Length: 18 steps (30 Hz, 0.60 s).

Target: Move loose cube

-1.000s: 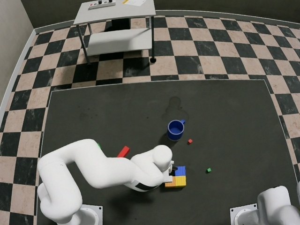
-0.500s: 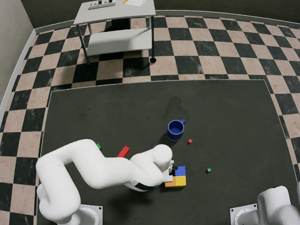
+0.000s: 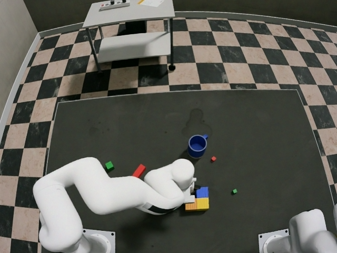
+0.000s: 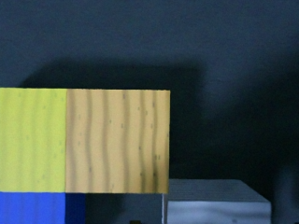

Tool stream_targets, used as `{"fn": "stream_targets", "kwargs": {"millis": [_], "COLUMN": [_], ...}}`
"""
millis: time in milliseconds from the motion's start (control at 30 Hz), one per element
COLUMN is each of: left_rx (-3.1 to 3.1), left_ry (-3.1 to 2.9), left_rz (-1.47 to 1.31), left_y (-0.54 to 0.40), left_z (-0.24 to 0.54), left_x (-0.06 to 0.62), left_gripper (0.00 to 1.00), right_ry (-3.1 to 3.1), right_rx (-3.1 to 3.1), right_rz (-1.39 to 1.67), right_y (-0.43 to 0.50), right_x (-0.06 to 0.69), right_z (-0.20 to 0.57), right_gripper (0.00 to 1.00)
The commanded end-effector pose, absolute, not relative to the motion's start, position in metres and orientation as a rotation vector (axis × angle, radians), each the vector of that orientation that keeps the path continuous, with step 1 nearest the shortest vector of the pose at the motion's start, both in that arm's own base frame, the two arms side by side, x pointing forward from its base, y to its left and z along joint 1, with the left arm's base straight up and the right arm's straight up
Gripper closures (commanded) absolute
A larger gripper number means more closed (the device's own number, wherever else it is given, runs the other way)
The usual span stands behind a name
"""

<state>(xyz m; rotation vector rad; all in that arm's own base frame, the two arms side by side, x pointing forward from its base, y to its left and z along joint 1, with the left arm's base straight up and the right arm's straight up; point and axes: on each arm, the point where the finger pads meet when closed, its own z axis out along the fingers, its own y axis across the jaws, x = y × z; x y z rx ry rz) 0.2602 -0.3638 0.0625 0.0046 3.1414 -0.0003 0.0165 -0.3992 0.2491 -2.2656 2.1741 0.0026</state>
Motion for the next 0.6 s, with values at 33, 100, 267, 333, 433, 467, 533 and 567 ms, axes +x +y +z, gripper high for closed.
{"fn": "stream_targets", "kwargs": {"millis": [33, 100, 267, 333, 433, 467, 533, 567], "left_rx": [0.005, 0.005, 0.005, 0.005, 0.005, 0.005, 0.005, 0.005], "left_ry": [3.14, 3.14, 3.14, 3.14, 3.14, 3.14, 3.14, 3.14], "left_rz": [-0.003, -0.003, -0.003, -0.003, -0.003, -0.003, -0.003, -0.003], "left_y": [-0.364, -0.364, -0.364, -0.364, -0.364, -0.364, -0.364, -0.364], "left_z": [0.074, 0.081, 0.096, 0.102, 0.109, 0.112, 0.116, 0.116], "left_x": [0.261, 0.261, 0.261, 0.261, 0.261, 0.261, 0.261, 0.261], "left_gripper": [0.2, 0.2, 0.2, 0.2, 0.2, 0.2, 0.2, 0.2], "right_ry": [2.175, 2.175, 2.175, 2.175, 2.175, 2.175, 2.175, 2.175], "right_rx": [-2.267, -2.267, -2.267, -2.267, -2.267, -2.267, -2.267, -2.267], "right_rz": [0.0, 0.0, 0.0, 0.0, 0.0, 0.0, 0.0, 0.0], "right_y": [-0.4, -0.4, -0.4, -0.4, -0.4, -0.4, -0.4, -0.4], "right_x": [0.016, 0.016, 0.016, 0.016, 0.016, 0.016, 0.016, 0.016], "right_z": [0.25, 0.25, 0.25, 0.25, 0.25, 0.25, 0.25, 0.25], "right_gripper": [0.0, 0.0, 0.0, 0.0, 0.0, 0.0, 0.0, 0.0]}}
